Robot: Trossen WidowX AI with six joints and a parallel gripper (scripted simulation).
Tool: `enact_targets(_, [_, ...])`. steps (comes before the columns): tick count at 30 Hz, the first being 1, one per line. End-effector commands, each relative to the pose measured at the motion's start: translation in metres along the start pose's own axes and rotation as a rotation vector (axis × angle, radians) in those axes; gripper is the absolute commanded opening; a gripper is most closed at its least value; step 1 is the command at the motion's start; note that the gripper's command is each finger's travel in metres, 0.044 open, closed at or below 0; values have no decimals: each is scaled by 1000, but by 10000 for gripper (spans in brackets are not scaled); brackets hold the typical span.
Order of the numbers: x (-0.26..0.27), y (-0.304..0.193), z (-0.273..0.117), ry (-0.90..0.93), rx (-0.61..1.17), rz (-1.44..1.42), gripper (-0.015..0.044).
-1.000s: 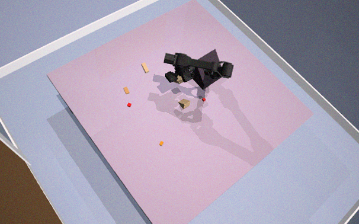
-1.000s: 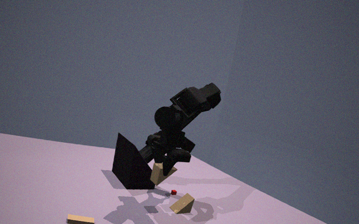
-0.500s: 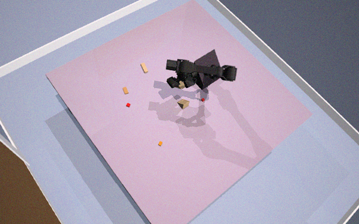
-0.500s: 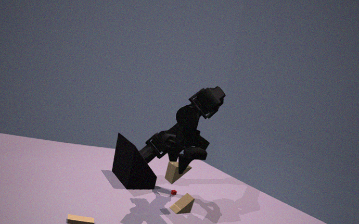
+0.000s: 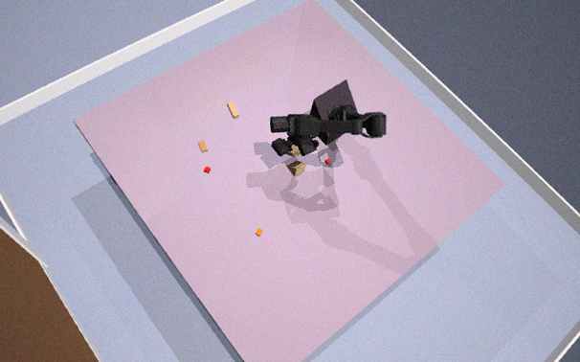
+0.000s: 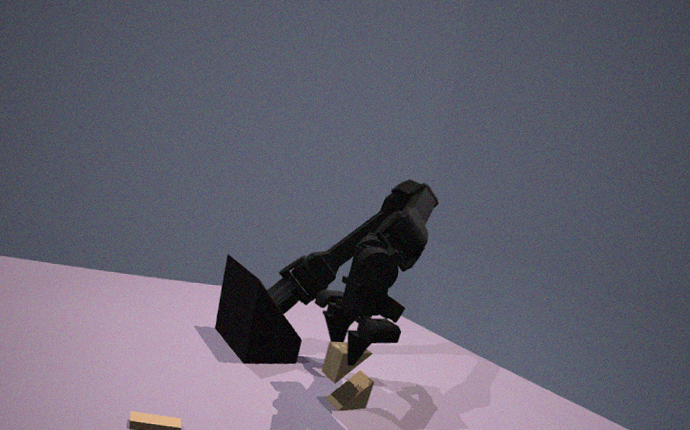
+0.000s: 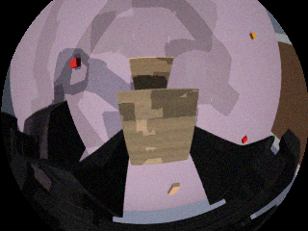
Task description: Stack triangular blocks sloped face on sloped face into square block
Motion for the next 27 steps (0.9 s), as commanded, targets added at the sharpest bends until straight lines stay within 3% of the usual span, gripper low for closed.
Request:
enact_targets(1, [2,5,10,-5,-8,3,0])
enact_targets(10, [2,13,37,-5,-10,3,0])
enact_targets(27, [2,13,38,-8,-11,6,0])
Point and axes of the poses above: the point midway between the two fingers, 35 mm back from their tips, its own z axis out along the fingers, its own x axis across the jaws, y = z × x, the point moved 3 cm from there along -z, back along the fingers, and after that the axes turned 9 degrees about z, right-handed, at the moved point
